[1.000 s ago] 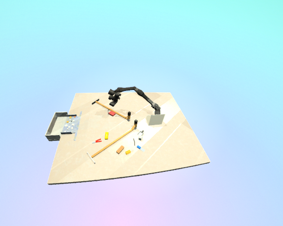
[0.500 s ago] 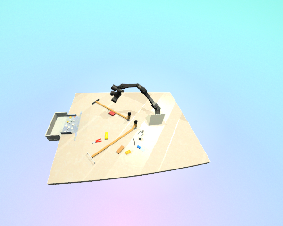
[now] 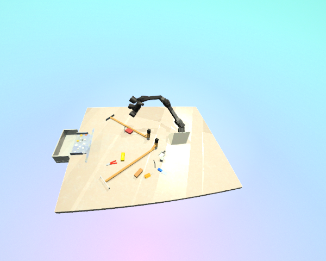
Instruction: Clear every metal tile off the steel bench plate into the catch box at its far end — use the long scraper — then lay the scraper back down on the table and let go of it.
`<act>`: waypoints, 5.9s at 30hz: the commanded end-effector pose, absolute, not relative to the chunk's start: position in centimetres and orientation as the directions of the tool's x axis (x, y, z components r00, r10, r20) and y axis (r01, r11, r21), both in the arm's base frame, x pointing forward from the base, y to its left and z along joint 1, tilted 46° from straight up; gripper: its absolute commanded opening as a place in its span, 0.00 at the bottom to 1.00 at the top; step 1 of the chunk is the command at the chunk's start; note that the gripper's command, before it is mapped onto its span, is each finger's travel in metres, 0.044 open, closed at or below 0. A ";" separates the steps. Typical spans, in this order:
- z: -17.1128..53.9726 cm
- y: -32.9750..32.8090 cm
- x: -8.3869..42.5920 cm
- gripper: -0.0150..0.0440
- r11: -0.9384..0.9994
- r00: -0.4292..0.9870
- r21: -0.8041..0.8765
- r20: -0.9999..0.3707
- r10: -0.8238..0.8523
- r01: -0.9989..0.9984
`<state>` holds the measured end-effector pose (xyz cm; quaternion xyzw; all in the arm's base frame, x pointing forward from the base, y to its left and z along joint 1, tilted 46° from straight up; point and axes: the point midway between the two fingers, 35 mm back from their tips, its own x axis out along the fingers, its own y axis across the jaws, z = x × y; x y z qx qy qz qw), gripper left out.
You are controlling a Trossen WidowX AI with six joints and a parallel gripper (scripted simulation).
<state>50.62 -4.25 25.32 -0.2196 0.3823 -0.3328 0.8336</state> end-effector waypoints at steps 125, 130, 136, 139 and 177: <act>11.8 -11.4 56.6 0.25 0.682 0.485 -0.625 -0.493 -0.722 0.380; 11.5 -11.1 56.9 0.25 0.682 0.485 -0.625 -0.493 -0.722 0.380; 11.2 -10.7 57.2 0.25 0.682 0.485 -0.625 -0.493 -0.722 0.380; 11.1 -10.5 57.4 0.25 0.682 0.485 -0.625 -0.493 -0.722 0.380; 14.2 -5.4 58.2 0.25 0.687 0.497 -0.618 -0.489 -0.717 0.382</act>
